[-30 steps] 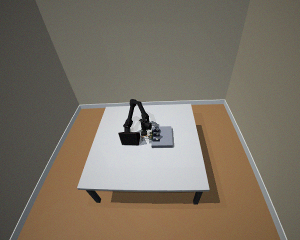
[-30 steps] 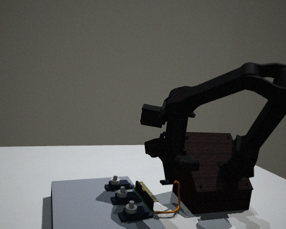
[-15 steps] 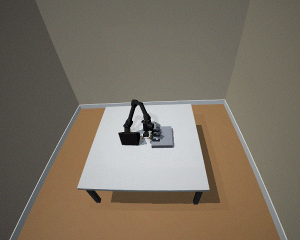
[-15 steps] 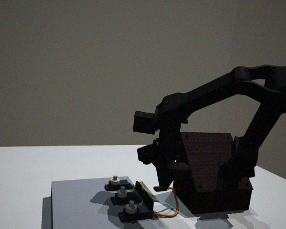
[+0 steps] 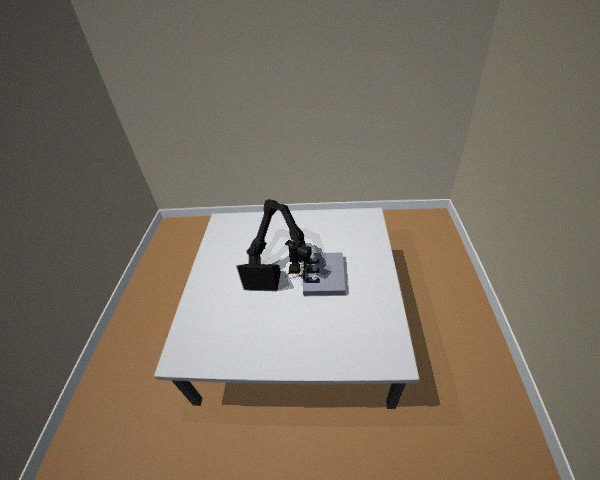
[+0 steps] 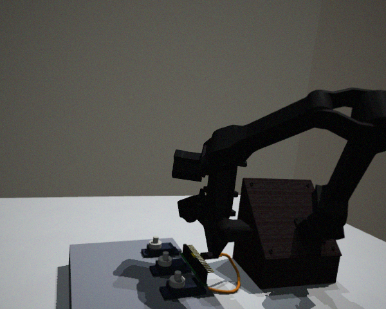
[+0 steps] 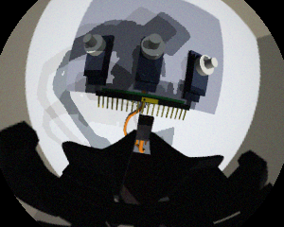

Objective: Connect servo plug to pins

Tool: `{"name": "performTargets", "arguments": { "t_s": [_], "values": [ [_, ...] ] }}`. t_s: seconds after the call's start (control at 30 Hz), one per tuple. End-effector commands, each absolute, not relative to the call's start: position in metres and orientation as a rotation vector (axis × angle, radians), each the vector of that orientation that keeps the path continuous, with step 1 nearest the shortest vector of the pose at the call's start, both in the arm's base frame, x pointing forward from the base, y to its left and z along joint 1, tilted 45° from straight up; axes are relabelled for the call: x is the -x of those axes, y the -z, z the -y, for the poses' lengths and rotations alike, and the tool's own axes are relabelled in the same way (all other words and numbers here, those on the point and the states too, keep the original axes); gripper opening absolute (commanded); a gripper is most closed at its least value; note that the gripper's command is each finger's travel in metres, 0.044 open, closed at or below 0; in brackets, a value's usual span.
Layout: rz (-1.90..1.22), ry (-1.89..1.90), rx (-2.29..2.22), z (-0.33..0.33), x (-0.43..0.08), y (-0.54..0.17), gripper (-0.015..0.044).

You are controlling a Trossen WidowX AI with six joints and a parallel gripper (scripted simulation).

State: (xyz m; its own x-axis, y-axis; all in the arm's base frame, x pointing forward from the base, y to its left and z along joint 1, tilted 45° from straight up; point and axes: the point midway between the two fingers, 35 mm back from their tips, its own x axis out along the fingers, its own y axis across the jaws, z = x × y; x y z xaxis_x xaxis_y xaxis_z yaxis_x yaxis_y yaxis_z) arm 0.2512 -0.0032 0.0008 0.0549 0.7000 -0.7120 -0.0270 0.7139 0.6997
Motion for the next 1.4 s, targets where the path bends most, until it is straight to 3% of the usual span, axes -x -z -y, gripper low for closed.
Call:
{"name": "performTargets", "arguments": {
  "t_s": [0.0, 0.87, 1.17, 1.37],
  "values": [
    [-1.421, -0.603, -0.603, 0.003, -0.255, -0.002, 0.0],
    [-1.42, -0.603, -0.602, 0.004, -0.272, -0.004, 0.0],
    [-1.42, -0.603, -0.602, 0.005, -0.269, -0.003, 0.0236],
    [-1.421, -0.601, -0.601, 0.041, -0.267, -0.038, 0.0394]
  ]
}}
